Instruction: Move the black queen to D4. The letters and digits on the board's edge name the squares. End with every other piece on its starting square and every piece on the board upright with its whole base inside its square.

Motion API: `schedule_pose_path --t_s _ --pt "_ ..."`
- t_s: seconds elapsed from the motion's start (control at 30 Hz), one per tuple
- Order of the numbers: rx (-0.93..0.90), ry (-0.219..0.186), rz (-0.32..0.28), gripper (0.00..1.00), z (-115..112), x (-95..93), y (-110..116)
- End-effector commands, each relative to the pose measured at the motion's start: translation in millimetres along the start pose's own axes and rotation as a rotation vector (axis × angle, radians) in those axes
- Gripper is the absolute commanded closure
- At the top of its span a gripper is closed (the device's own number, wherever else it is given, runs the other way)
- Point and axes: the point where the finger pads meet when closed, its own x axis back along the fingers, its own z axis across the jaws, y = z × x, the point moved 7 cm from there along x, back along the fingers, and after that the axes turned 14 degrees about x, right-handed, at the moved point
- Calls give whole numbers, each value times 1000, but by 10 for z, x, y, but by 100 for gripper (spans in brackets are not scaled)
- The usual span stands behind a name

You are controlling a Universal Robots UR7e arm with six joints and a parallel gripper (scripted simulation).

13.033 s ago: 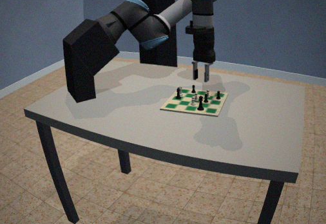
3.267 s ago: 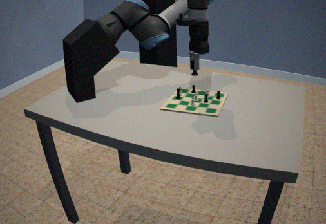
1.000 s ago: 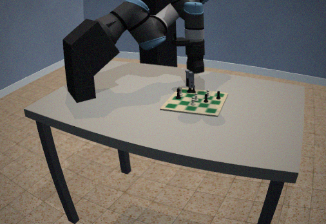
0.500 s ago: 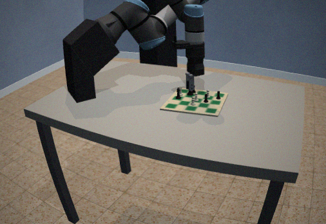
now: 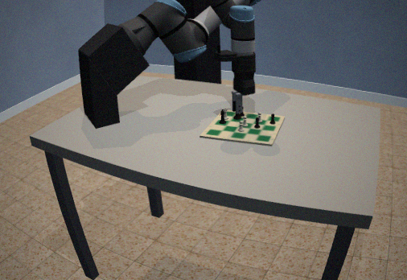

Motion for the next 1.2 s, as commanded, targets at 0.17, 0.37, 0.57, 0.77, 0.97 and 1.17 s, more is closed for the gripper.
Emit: schedule_pose_path --t_s 0.17,0.37,0.57,0.77,0.97,1.17 --pt "0 -1 0 100 -2 2 0" --pt "0 -1 0 100 -2 2 0" --pt "0 -1 0 100 -2 2 0" --pt "0 -1 0 100 -2 -1 0" --pt "0 -1 0 100 -3 -16 0" --pt "0 -1 0 100 -2 -32 0"
